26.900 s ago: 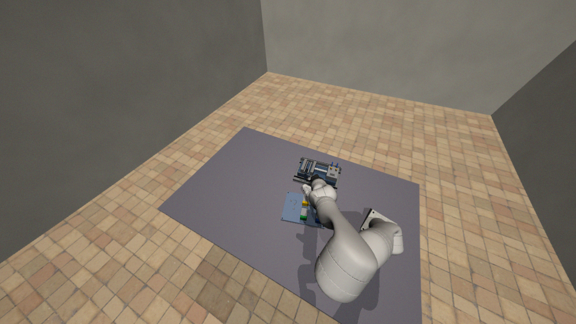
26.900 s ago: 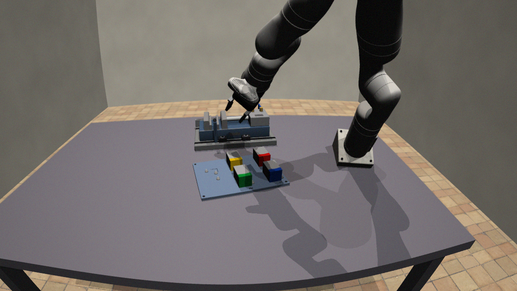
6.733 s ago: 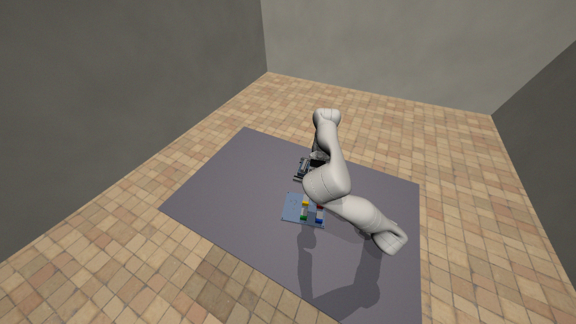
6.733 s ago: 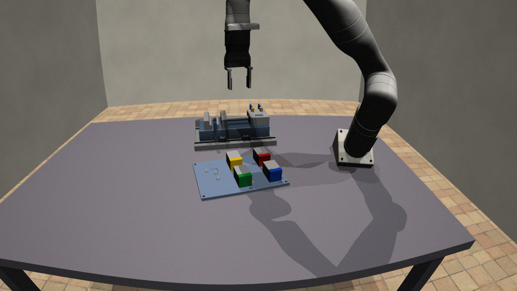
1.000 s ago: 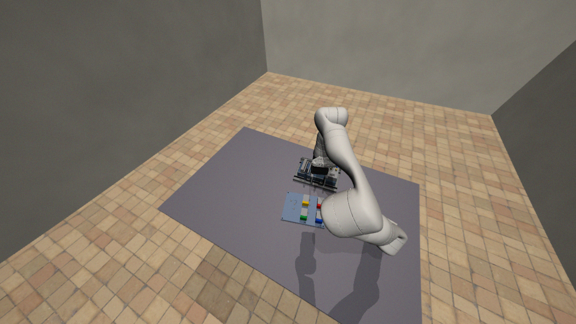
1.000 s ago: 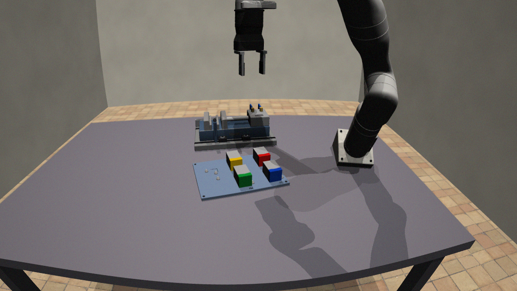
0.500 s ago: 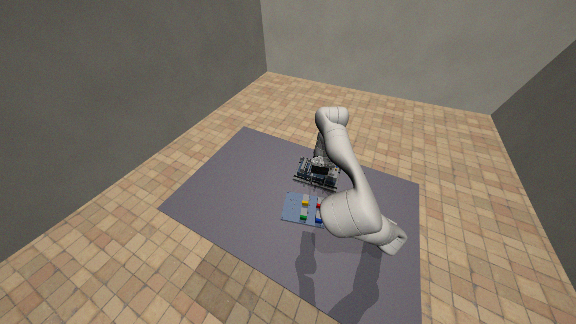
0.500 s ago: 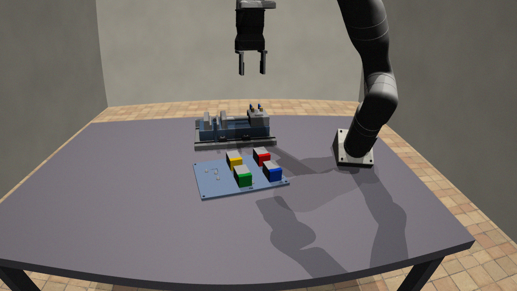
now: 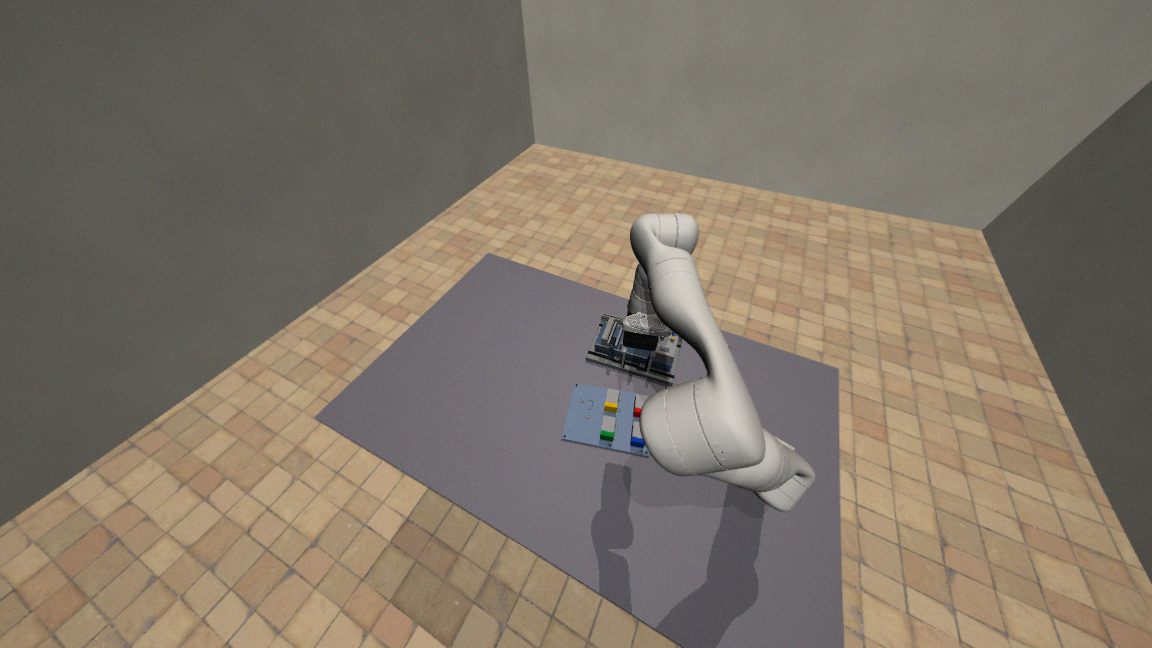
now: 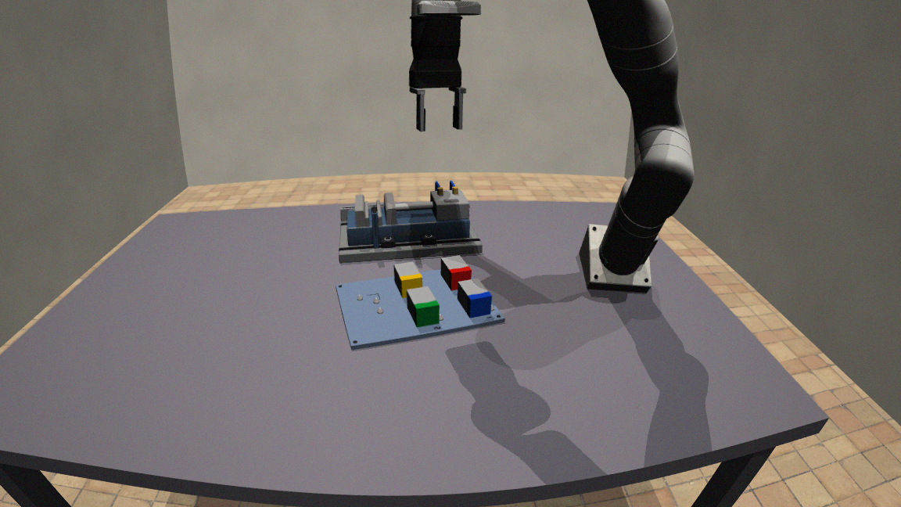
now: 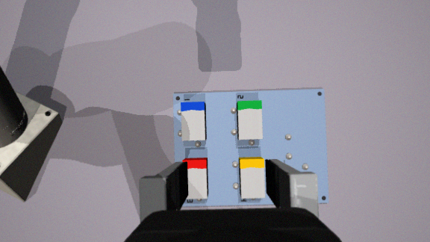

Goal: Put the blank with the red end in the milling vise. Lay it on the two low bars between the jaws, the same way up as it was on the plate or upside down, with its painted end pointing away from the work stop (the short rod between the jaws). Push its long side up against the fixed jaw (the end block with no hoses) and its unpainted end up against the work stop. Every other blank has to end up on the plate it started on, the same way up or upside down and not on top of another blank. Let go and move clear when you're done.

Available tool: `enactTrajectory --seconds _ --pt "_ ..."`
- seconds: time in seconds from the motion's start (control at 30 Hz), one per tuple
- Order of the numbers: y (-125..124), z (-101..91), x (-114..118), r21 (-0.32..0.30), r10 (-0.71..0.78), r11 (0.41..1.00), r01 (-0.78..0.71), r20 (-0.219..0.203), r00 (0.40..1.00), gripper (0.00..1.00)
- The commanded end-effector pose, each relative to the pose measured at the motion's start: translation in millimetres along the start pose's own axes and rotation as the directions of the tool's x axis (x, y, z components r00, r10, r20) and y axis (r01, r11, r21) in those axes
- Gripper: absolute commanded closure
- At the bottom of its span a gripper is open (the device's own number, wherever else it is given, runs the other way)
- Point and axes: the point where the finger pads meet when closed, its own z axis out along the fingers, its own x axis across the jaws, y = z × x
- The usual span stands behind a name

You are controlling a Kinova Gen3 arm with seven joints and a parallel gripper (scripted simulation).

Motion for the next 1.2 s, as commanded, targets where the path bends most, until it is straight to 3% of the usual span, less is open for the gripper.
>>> enactTrajectory --seconds 0.0,0.9,1.17 --pt "0 -0.6 0 -0.001 0.0 1.0 0.0 -0.001 1.0 0.0" --pt "0 -0.6 0 -0.001 0.0 1.0 0.0 -0.001 1.0 0.0" --pt "6 24.6 -6 -0.001 0.001 1.0 -0.001 -0.001 1.0 0.0"
